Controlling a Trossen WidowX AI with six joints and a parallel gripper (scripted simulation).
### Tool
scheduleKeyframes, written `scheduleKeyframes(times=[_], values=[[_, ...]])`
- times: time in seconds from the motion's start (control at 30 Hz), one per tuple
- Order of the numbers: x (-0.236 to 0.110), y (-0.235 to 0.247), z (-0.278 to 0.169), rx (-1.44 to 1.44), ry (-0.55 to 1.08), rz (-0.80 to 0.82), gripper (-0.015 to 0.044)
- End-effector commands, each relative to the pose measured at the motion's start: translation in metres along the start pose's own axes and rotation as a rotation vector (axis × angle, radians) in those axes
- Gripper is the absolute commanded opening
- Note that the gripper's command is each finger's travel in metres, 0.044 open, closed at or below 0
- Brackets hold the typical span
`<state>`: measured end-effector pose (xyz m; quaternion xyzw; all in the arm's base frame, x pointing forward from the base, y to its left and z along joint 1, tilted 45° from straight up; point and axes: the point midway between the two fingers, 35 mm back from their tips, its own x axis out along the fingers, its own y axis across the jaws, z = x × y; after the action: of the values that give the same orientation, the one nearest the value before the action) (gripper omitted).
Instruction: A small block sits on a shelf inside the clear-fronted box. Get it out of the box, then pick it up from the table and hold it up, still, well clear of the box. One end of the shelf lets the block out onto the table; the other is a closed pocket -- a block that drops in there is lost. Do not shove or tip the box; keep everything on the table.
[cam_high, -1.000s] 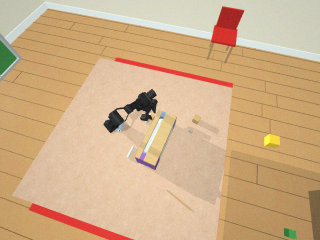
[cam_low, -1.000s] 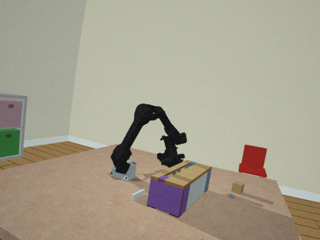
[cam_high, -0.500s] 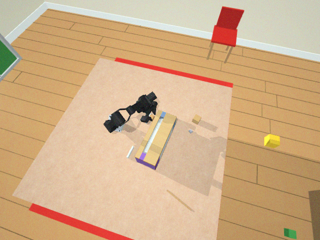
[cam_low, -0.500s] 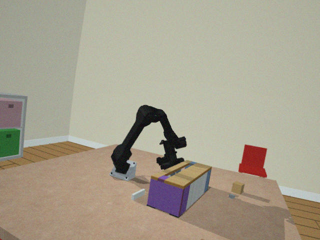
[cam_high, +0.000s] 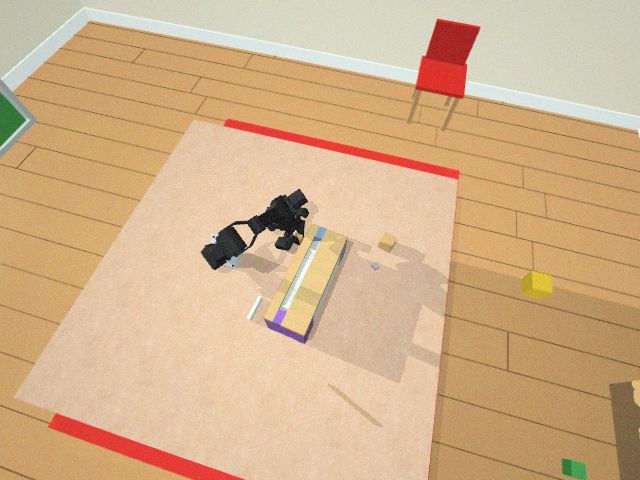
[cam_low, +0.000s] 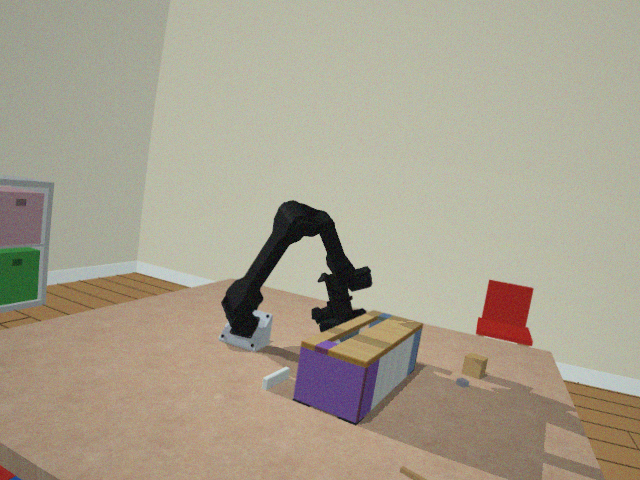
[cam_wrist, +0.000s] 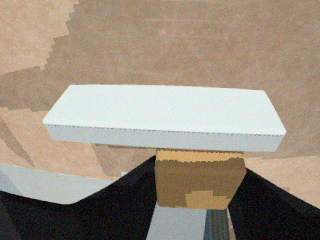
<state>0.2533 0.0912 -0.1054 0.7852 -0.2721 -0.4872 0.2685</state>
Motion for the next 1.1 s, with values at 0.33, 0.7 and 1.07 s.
scheduleKeyframes(times=[0.33,0.7,1.07], values=[[-0.056,-0.001,-0.025,0.000,-0.001,-0.002,0.0000],[-0.090,0.001,-0.034,-0.190,0.003,-0.097,0.0000],[-0.146,0.011,-0.043,-0.525,0.059,-0.261,0.0000]])
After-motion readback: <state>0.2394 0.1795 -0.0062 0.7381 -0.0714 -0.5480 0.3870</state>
